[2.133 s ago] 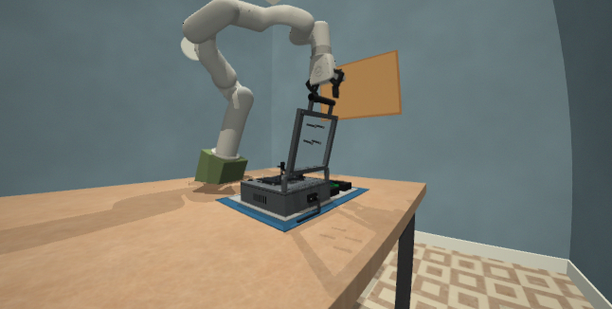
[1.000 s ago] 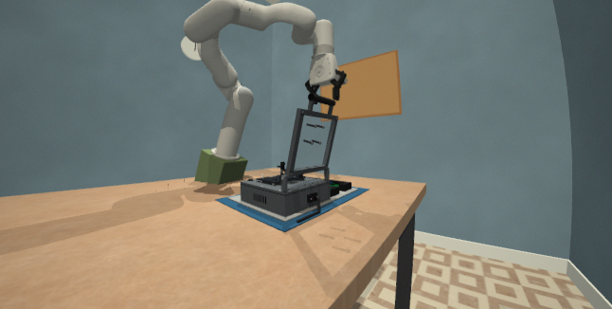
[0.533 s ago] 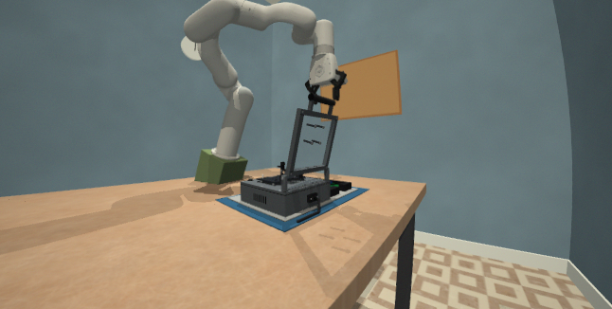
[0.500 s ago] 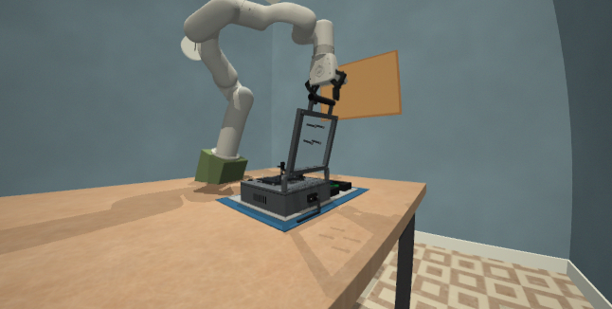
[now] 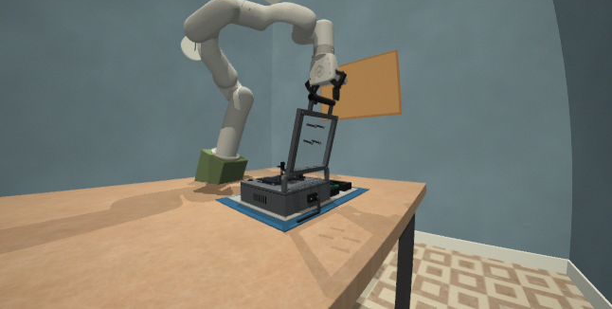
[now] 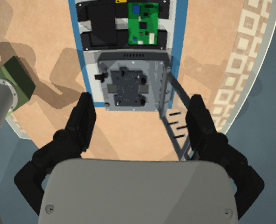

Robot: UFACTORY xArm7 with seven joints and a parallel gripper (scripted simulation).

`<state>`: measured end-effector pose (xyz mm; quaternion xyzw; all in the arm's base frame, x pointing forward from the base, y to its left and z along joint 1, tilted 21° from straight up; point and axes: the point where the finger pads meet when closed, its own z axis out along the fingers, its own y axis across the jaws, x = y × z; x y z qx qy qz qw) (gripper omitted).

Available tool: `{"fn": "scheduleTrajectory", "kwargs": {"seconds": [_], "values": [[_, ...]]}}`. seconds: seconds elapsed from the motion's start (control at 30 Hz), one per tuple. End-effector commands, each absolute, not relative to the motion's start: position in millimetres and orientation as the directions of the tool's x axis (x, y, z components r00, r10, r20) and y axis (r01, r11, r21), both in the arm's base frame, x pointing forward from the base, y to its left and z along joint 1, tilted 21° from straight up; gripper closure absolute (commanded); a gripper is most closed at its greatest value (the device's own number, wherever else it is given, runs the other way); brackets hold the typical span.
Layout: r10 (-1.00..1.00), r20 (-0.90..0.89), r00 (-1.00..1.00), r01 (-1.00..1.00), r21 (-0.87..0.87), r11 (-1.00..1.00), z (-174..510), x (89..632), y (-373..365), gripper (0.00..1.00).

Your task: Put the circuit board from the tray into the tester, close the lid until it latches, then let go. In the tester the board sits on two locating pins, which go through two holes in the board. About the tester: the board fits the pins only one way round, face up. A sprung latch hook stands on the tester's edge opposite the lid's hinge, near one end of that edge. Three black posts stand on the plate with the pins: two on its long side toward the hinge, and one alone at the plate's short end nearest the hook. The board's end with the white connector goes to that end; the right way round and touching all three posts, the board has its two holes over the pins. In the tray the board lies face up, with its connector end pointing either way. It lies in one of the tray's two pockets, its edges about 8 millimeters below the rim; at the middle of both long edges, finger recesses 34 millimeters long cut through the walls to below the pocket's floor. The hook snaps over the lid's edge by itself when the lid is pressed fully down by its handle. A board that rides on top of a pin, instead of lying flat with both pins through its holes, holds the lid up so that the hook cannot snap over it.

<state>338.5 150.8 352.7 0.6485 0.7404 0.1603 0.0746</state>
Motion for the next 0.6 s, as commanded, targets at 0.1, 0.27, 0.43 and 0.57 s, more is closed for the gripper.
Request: {"fn": "scheduleTrajectory", "kwargs": {"seconds": [0.1, 0.27, 0.43, 0.57], "values": [[0.984, 0.099, -0.148, 0.935, 0.337, 0.107, 354.2, 338.7, 151.1, 0.0], [0.984, 0.099, -0.148, 0.935, 0.337, 0.107, 354.2, 338.7, 151.1, 0.0], [0.984, 0.1, -0.149, 0.935, 0.337, 0.107, 353.5, 339.0, 151.3, 0.0], [0.983, 0.105, -0.152, 0.936, 0.336, 0.109, 346.1, 341.7, 154.4, 0.0]]}}
